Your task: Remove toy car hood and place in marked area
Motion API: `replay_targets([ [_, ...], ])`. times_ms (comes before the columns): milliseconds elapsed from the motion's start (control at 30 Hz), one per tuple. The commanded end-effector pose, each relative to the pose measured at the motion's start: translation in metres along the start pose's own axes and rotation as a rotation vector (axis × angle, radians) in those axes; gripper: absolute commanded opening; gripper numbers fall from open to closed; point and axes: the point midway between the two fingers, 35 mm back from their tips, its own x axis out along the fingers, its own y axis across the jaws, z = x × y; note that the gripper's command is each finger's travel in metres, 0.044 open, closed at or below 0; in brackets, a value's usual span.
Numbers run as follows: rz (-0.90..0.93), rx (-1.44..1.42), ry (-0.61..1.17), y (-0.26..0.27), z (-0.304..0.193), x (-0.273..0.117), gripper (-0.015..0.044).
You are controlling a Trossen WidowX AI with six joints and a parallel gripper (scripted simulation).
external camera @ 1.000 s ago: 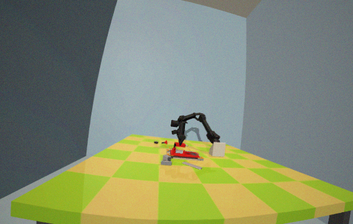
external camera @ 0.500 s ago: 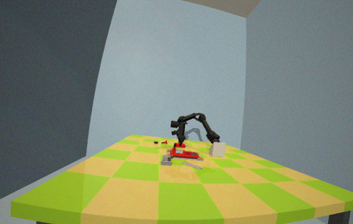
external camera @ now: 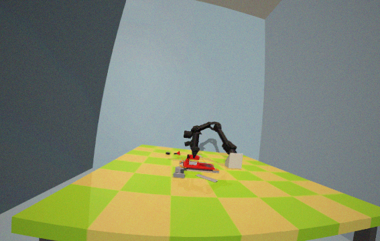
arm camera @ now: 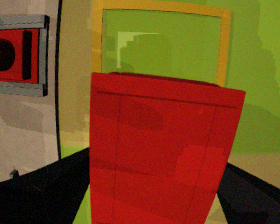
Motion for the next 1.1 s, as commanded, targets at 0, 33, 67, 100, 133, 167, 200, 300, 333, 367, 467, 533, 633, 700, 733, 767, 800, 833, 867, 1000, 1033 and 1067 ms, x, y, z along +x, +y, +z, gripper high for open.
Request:
replay_targets([
  [0, -0.006, -0.009, 0.004, 0.0001, -0.0017, 0.0036, 0.0],
  [33, -0.006, -0.009, 0.004, 0.0001, -0.0017, 0.0041, 0.0],
  [67, -0.006, -0.009, 0.004, 0.0001, -0.0017, 0.0046, 0.0],
  [100, -0.006, -0.009, 0.004, 0.0001, -0.0017, 0.005, 0.0],
  [133, -0.006, -0.009, 0.004, 0.0001, -0.0017, 0.0055, 0.0],
  [167, -0.006, -0.009, 0.004, 0.0001, -0.0017, 0.006, 0.0],
  [200, -0.006, -0.009, 0.004, 0.0, -0.0017, 0.0065, 0.0],
  [300, -0.006, -0.009, 0.004, 0.0, -0.0018, 0.008, 0.0],
  [333, -0.007, -0.009, 0.004, 0.0, -0.0018, 0.0085, 0.0],
  [367, -0.007, -0.009, 0.004, 0.0, -0.0018, 0.0089, 0.0],
  [467, -0.007, -0.009, 0.004, -0.0001, -0.0019, 0.0104, 0.0],
  [533, -0.007, -0.009, 0.004, -0.0001, -0.0019, 0.011, 0.0],
  [633, -0.001, 0.0, 0.0, -0.0003, -0.0003, 0.009, 0.0026],
  [700, -0.001, 0.0, 0.0, -0.0003, -0.0003, 0.009, 0.0079],
  [733, -0.001, 0.0, 0.0, -0.0003, -0.0003, 0.009, 0.0105],
  [767, -0.001, 0.0, 0.0, -0.0003, -0.0003, 0.009, 0.0131],
  [800, -0.001, 0.0, 0.0, -0.0003, -0.0003, 0.009, 0.0157],
  [833, -0.001, 0.0, 0.0, -0.0003, -0.0003, 0.009, 0.0184],
  [867, -0.001, 0.0, 0.0, -0.0003, -0.0003, 0.009, 0.021],
  [1000, -0.001, 0.0, 0.0, -0.0003, -0.0003, 0.009, 0.0315],
  [1033, -0.001, 0.0, 0.0, -0.0003, -0.0003, 0.009, 0.0341],
  [1067, -0.001, 0.0, 0.0, -0.0003, -0.0003, 0.009, 0.0367],
])
